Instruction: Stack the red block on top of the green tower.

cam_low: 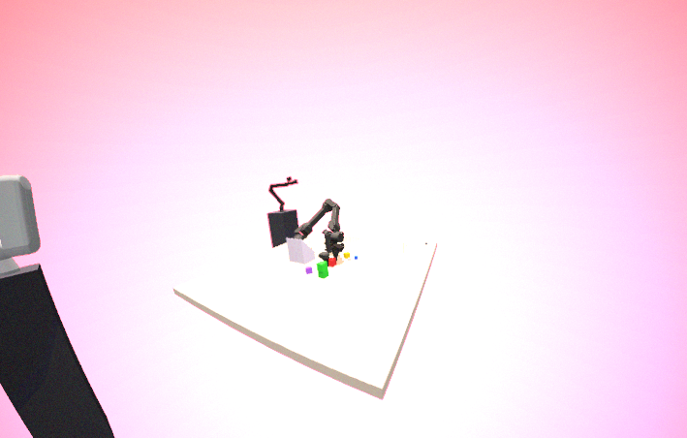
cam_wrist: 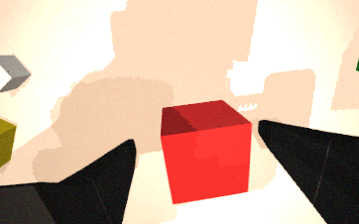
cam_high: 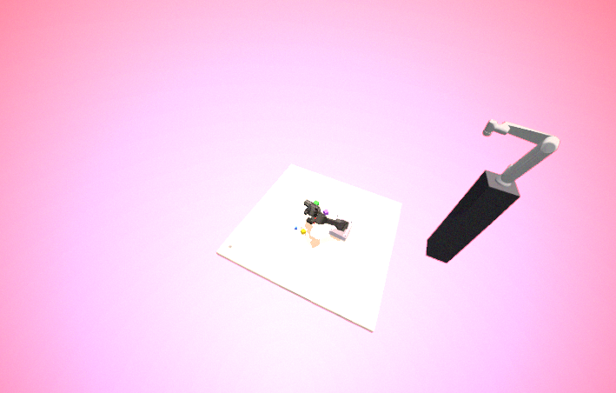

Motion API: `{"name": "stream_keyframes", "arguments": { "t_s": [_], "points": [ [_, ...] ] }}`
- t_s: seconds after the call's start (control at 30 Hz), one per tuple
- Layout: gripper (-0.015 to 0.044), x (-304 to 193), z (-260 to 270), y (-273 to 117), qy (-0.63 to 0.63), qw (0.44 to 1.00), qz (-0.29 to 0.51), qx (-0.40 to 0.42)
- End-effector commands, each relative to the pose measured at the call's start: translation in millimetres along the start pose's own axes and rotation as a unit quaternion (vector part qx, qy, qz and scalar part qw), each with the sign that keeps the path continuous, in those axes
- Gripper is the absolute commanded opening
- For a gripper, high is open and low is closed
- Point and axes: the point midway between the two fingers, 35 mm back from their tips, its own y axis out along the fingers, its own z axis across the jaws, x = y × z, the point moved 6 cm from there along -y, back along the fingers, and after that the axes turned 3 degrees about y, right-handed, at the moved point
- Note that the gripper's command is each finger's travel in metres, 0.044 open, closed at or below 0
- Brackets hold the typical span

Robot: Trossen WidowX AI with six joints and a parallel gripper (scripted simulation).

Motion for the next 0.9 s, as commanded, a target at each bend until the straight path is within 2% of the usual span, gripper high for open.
{"name": "stream_keyframes", "arguments": {
  "t_s": [0.0,0.3,0.63,0.87],
  "points": [
    [0.0440,-0.4,-0.1,1.7,0.002,1.000,0.000,0.003],
    [0.0440,-0.4,0.0,1.2,0.002,1.000,0.000,0.003],
    [0.0177,-0.4,0.0,1.2,0.002,1.000,0.000,0.003],
    [0.0131,-0.4,0.0,1.2,0.002,1.000,0.000,0.003]
  ]
}}
